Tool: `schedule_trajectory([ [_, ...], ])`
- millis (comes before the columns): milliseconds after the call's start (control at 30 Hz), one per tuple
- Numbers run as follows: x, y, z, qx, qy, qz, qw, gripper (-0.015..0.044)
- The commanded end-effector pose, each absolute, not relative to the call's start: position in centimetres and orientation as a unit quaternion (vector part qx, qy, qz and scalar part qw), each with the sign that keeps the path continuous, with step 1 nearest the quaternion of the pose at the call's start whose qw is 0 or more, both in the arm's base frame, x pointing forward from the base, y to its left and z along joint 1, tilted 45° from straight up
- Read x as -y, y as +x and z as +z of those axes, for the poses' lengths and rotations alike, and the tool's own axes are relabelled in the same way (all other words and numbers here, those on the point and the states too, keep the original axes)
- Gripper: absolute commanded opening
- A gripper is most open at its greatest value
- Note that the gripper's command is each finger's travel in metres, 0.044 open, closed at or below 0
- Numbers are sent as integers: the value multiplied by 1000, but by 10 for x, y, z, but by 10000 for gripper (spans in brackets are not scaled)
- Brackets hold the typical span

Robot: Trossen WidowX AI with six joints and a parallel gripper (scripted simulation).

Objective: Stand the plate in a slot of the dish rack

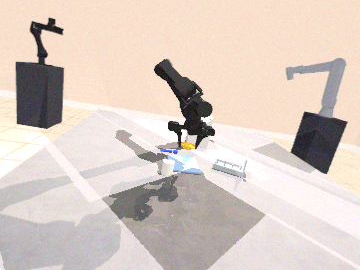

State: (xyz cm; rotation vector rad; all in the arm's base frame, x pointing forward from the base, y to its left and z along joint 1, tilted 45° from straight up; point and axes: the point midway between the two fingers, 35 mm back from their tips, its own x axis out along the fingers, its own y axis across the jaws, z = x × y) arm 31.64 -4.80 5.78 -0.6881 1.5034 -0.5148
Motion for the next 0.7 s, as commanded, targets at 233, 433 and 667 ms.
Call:
schedule_trajectory([
  [233,8,319,94,-660,-301,-225,650,0],
  [433,-9,319,112,-661,-302,-227,648,0],
  [667,-26,317,129,-660,-305,-230,646,0],
])
